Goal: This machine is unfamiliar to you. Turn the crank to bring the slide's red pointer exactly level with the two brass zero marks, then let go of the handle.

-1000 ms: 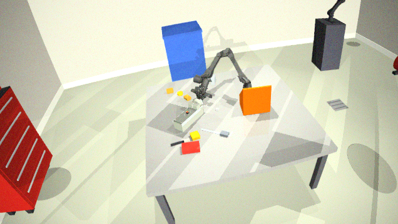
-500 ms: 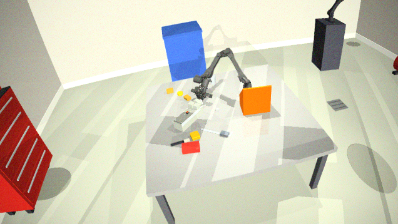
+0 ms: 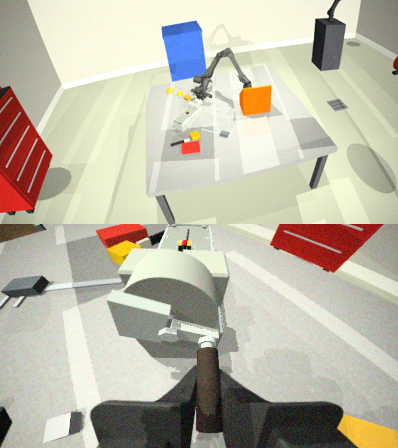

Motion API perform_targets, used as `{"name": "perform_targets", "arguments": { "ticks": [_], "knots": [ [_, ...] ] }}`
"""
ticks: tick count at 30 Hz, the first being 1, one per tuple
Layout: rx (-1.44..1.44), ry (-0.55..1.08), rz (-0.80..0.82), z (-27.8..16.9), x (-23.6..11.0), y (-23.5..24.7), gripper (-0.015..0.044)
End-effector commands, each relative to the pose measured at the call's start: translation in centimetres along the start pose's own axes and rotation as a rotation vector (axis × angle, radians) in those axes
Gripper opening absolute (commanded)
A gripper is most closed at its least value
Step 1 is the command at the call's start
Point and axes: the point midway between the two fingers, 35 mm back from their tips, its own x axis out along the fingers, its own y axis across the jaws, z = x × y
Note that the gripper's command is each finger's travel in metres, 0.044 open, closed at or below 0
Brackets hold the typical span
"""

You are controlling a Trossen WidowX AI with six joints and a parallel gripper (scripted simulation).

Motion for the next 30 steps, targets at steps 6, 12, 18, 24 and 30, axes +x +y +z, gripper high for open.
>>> {"name": "perform_targets", "arguments": {
  "ticks": [6,12,18,24,30],
  "knots": [
    [-0.005,0.004,0.002,-0.08,0.10,0.05,0.0000],
    [-0.005,0.004,0.002,-0.08,0.09,0.04,0.0000],
    [0.000,0.000,0.000,-0.01,0.01,0.00,0.0000],
    [0.000,0.000,0.000,-0.01,0.01,0.00,0.0026],
    [0.000,0.000,0.000,-0.01,0.01,0.00,0.0184]
  ]
}}
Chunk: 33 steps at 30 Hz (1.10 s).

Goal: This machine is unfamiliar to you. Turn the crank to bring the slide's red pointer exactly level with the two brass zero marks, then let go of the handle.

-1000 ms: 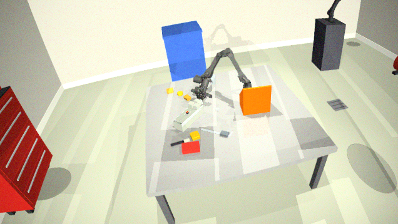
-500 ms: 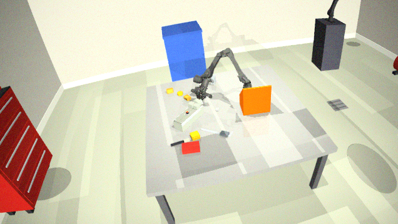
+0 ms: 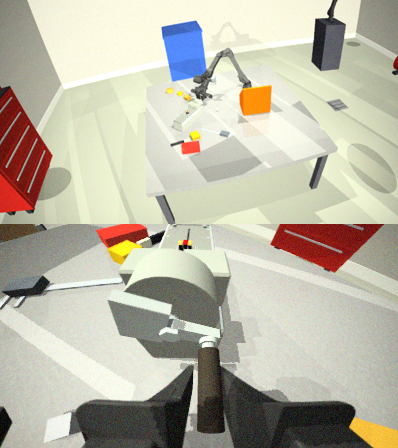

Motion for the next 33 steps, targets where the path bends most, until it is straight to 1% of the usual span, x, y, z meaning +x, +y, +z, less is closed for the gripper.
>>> {"name": "perform_targets", "arguments": {
  "ticks": [1,10,13,19,23,33],
  "knots": [
    [0.000,0.000,-0.001,0.0,0.0,0.0,0.0210],
    [0.000,0.000,-0.001,0.0,0.0,0.0,0.0440],
    [0.000,0.000,-0.001,0.7,-0.6,-0.1,0.0440],
    [0.001,-0.002,0.000,3.3,-3.2,-0.1,0.0440],
    [0.002,-0.002,0.002,4.1,-3.9,0.0,0.0440],
    [-0.003,-0.006,0.021,10.4,-9.8,0.5,0.0440]
  ]
}}
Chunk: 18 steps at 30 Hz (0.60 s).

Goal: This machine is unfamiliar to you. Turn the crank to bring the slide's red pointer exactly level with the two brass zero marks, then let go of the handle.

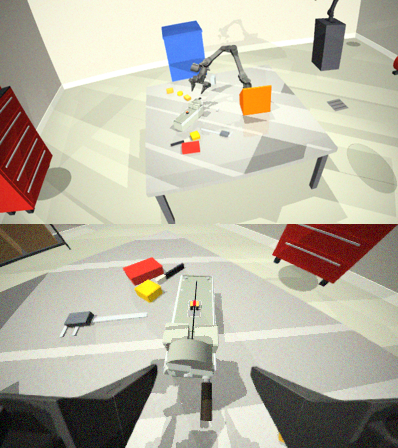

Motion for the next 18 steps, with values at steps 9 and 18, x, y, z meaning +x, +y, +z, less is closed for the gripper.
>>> {"name": "perform_targets", "arguments": {
  "ticks": [9,18],
  "knots": [
    [0.180,0.071,-0.095,4.9,0.4,1.2,0.0440],
    [0.413,0.145,-0.276,8.5,4.0,3.7,0.0440]
  ]
}}
